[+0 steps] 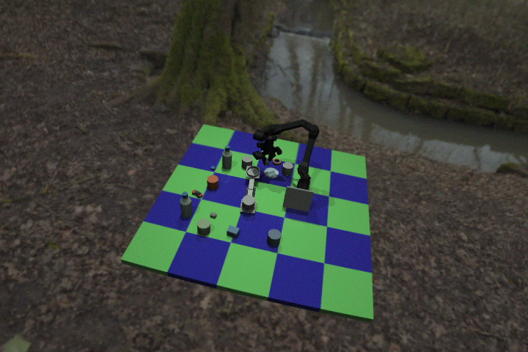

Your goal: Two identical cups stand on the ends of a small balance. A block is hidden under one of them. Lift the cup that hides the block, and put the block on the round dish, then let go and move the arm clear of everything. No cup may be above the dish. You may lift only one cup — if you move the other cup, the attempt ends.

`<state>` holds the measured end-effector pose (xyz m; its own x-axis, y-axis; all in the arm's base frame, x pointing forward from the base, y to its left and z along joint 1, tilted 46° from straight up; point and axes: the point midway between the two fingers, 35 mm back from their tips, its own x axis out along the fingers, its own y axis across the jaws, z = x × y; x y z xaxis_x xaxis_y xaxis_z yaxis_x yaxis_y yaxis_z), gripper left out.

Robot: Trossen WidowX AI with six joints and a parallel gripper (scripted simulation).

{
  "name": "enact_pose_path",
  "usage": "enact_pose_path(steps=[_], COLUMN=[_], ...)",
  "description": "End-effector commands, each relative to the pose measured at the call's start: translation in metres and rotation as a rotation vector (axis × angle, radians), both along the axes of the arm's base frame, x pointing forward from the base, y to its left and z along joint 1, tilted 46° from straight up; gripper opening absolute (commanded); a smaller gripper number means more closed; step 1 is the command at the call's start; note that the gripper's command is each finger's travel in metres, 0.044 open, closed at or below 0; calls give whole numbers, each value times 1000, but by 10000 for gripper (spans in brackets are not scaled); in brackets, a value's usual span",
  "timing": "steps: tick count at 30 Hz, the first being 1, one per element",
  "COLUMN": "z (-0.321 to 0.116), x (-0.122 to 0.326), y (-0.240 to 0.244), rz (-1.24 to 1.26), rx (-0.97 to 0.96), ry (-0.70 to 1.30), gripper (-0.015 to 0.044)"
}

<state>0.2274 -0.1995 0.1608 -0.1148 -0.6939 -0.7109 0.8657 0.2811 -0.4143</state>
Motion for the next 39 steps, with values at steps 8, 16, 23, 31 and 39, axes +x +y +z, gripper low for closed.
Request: enact_pose_path(steps=[8,16,23,31,39], z=[0,-8,-28,-31,-40], x=[-46,-49,-54,-54,-56], y=[-25,-34,-55,-59,-68], rz=[-5,-6,-6,-6,-6], rx=[-28,-29,-32,-32,-33], ry=[5,6,7,7,7], gripper=[0,0,0,0,0])
